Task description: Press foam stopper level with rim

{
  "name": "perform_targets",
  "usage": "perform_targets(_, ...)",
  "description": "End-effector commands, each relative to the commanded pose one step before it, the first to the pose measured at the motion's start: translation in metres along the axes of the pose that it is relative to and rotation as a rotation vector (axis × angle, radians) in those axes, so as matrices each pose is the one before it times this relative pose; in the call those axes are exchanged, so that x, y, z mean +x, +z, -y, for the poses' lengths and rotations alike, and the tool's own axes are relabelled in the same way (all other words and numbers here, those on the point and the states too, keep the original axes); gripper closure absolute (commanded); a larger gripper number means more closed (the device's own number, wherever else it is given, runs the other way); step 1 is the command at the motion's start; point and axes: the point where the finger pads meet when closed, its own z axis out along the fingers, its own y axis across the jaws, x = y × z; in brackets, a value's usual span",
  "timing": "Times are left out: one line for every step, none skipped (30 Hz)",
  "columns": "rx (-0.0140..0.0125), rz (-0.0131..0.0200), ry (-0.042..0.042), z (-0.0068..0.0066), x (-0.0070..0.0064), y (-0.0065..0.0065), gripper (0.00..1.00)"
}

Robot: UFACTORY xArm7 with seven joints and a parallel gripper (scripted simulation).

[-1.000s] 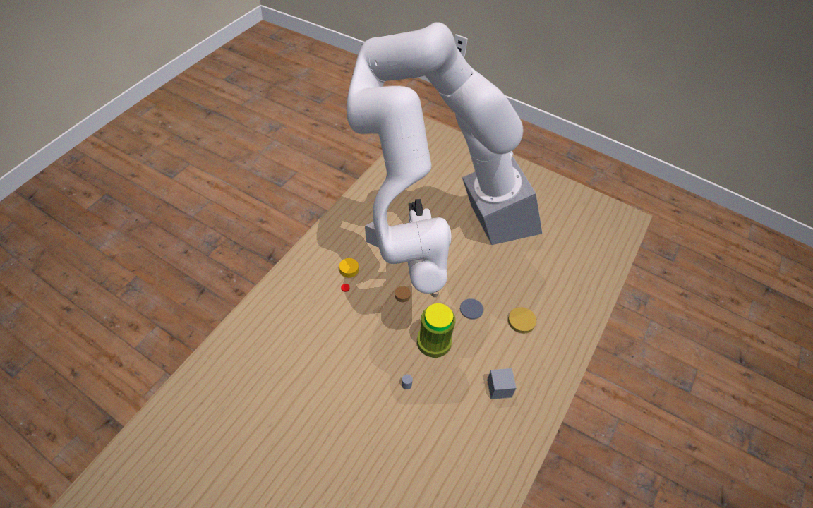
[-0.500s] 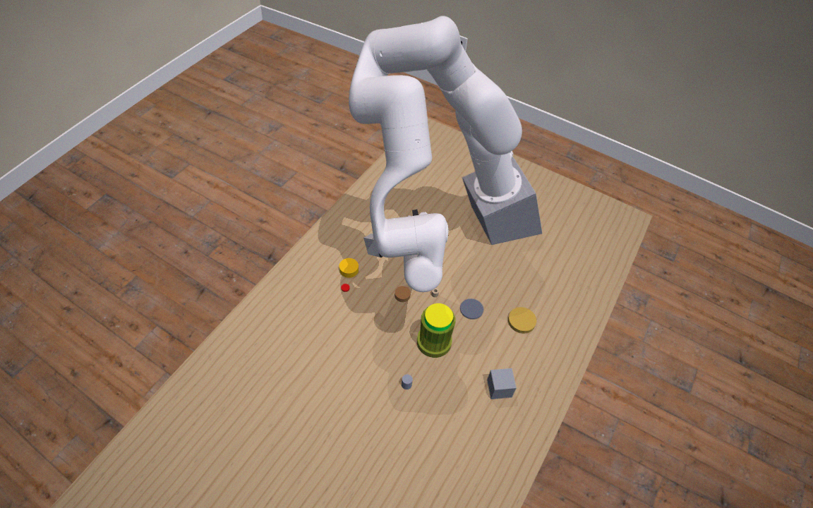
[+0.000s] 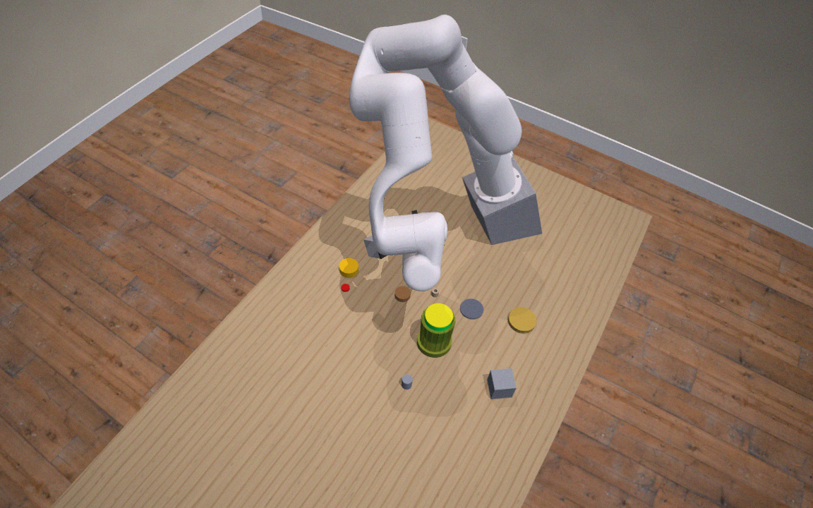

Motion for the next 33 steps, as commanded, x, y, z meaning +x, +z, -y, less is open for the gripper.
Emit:
perform_targets(0.06216,0.01093,-0.07792,0.00478,-0.00064,-0.01331,1.0)
perform_targets(0.0,0.0,0.0,0.0,0.0,0.0,1.0)
perform_targets(0.0,0.0,0.0,0.0,0.0,0.0,1.0)
perform_targets(0.0,0.0,0.0,0.0,0.0,0.0,1.0)
perform_targets(0.0,0.0,0.0,0.0,0.0,0.0,1.0)
perform_targets(0.0,0.0,0.0,0.0,0.0,0.0,1.0)
perform_targets(0.0,0.0,0.0,0.0,0.0,0.0,1.0)
perform_targets(0.0,0.0,0.0,0.0,0.0,0.0,1.0)
perform_targets(0.0,0.0,0.0,0.0,0.0,0.0,1.0)
perform_targets(0.0,0.0,0.0,0.0,0.0,0.0,1.0)
perform_targets(0.0,0.0,0.0,0.0,0.0,0.0,1.0)
perform_targets(0.0,0.0,0.0,0.0,0.0,0.0,1.0)
perform_targets(0.0,0.0,0.0,0.0,0.0,0.0,1.0)
perform_targets(0.0,0.0,0.0,0.0,0.0,0.0,1.0)
perform_targets(0.0,0.0,0.0,0.0,0.0,0.0,1.0)
perform_targets(0.03601,0.00411,-0.04572,0.00315,-0.00033,-0.00722,1.0)
perform_targets(0.03948,0.00165,-0.04884,0.00356,-0.00016,-0.00797,1.0)
perform_targets(0.0,0.0,0.0,0.0,0.0,0.0,1.0)
perform_targets(0.0,0.0,0.0,0.0,0.0,0.0,1.0)
perform_targets(0.0,0.0,0.0,0.0,0.0,0.0,1.0)
perform_targets(0.0,0.0,0.0,0.0,0.0,0.0,1.0)
perform_targets(0.0,0.0,0.0,0.0,0.0,0.0,1.0)
perform_targets(0.0,0.0,0.0,0.0,0.0,0.0,1.0)
perform_targets(0.0,0.0,0.0,0.0,0.0,0.0,1.0)
perform_targets(0.0,0.0,0.0,0.0,0.0,0.0,1.0)
perform_targets(0.0,0.0,0.0,0.0,0.0,0.0,1.0)
perform_targets(0.0,0.0,0.0,0.0,0.0,0.0,1.0)
perform_targets(0.0,0.0,0.0,0.0,0.0,0.0,1.0)
perform_targets(0.0,0.0,0.0,0.0,0.0,0.0,1.0)
perform_targets(0.0,0.0,0.0,0.0,0.0,0.0,1.0)
perform_targets(0.0,0.0,0.0,0.0,0.0,0.0,1.0)
perform_targets(0.0,0.0,0.0,0.0,0.0,0.0,1.0)
perform_targets(0.04275,-0.00136,-0.05185,0.00399,0.00006,-0.00872,1.0)
